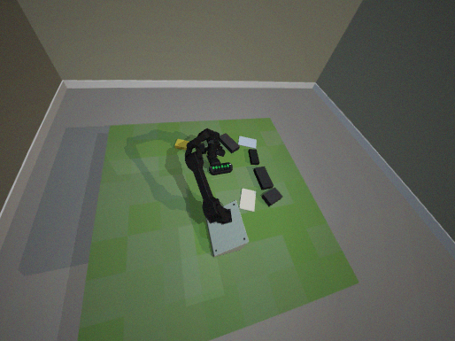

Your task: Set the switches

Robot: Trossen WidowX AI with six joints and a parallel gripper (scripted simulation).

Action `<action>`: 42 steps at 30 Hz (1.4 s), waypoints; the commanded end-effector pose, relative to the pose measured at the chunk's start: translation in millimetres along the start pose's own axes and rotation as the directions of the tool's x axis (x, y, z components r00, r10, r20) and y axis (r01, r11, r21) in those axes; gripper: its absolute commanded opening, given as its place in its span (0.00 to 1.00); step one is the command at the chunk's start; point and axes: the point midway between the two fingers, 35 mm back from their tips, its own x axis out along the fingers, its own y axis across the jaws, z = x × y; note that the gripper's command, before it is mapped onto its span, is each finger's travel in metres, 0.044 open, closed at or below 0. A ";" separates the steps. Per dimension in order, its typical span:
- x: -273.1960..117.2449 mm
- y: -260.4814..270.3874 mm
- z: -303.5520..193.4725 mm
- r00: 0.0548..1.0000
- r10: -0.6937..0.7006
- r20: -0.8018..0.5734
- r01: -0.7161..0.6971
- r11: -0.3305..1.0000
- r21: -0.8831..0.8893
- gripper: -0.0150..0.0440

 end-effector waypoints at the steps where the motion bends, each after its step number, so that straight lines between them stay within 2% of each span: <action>1: -1.0 -0.8 -1.0 1.000 0.006 -0.002 -0.006 1.000 0.002 0.25; 42: 8.2 -30.2 0.0 1.000 0.004 -0.002 -0.004 1.000 0.003 0.25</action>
